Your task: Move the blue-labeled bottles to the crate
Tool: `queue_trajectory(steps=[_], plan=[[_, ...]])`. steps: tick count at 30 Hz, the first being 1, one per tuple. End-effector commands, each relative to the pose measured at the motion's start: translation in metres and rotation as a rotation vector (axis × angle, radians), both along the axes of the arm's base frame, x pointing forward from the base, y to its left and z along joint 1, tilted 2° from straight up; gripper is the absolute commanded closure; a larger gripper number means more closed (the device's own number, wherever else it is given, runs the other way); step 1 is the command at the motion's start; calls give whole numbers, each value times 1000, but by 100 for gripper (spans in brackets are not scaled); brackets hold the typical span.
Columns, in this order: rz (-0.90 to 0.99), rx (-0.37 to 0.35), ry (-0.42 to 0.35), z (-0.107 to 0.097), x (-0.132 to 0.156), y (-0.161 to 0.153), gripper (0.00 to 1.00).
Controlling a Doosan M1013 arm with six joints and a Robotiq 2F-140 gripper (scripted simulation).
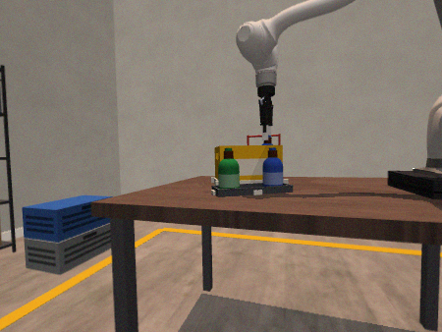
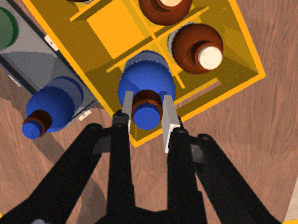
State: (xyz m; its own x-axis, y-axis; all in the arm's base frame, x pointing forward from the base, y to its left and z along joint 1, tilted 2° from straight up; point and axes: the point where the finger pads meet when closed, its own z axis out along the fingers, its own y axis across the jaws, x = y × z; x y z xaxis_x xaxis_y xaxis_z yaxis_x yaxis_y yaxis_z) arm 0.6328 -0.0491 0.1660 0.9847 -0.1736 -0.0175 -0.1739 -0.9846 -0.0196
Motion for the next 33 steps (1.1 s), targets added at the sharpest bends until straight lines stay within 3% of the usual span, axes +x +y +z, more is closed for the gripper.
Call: queue_trajectory(steps=[1,33], plan=[[0,0,0,0,0,0,100],[0,0,0,-31,0,1,100]])
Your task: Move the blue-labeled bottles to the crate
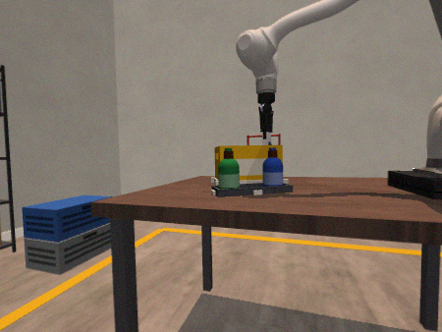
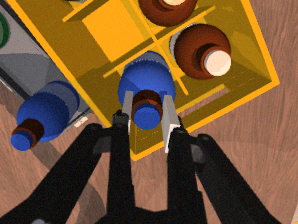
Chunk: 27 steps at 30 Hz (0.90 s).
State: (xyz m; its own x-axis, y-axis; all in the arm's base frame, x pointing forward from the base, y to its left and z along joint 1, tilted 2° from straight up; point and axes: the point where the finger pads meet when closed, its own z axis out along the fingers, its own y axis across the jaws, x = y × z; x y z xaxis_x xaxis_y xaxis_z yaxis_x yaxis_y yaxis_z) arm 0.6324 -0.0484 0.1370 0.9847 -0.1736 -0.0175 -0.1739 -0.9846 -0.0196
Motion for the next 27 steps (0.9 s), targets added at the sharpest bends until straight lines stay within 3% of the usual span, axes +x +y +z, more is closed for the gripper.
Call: queue_trajectory(steps=[1,27], plan=[[0,0,0,-2,0,0,100],[0,0,0,-9,0,0,100]])
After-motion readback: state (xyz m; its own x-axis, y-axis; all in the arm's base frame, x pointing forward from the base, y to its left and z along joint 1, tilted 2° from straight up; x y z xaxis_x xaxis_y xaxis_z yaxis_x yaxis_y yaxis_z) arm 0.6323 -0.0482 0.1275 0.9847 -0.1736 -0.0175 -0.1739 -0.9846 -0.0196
